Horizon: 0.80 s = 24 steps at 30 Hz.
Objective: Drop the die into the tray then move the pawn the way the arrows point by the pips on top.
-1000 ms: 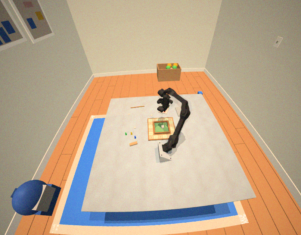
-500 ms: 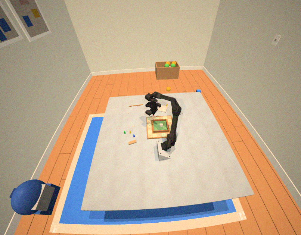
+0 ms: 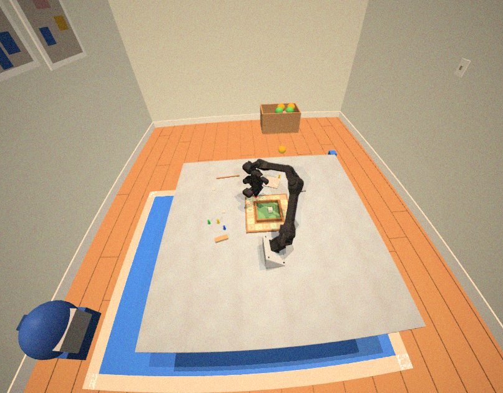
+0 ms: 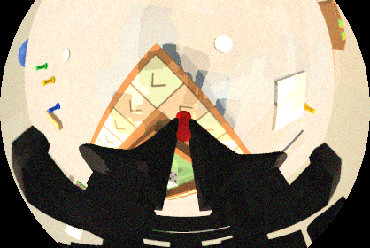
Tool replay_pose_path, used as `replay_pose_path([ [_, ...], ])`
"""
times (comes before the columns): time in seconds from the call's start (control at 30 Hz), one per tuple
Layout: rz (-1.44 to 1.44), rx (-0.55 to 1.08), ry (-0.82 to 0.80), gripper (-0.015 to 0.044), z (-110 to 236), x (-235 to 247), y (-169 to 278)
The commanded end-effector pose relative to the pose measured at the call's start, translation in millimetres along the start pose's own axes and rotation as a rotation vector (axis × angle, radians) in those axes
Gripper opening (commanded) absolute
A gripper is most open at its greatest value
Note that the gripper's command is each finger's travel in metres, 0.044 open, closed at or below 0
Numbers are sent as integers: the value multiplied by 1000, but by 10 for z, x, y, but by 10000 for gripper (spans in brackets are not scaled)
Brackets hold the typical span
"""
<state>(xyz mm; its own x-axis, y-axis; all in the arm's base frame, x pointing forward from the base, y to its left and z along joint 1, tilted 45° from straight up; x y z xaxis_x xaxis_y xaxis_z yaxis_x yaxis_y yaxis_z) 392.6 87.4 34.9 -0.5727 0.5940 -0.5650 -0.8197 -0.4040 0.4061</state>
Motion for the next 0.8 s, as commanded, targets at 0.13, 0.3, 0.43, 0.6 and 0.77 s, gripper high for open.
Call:
replay_pose_path([
  [0.13, 7, 3, 3, 0, -89, 11, 0],
  [0.3, 7, 3, 4, 0, -163, 10, 0],
  [0.43, 7, 3, 4, 0, -224, 10, 1],
  [0.6, 0, -3, 2, 79, -176, 4, -5],
  [0.77, 0, -3, 2, 210, -176, 4, -5],
])
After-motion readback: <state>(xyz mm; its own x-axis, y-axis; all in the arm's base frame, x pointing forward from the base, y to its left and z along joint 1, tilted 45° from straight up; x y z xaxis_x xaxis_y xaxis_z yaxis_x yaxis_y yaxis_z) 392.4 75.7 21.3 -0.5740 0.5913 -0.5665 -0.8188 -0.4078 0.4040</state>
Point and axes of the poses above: the point midway between the two fingers, 35 mm back from their tips, its own z axis back along the fingers, its own x axis across the jaws, y = z × x, the point moved 7 cm from there along z, back along the fingers, and after that the axes turned 3 degrees about -z, right-handed, at the moved point
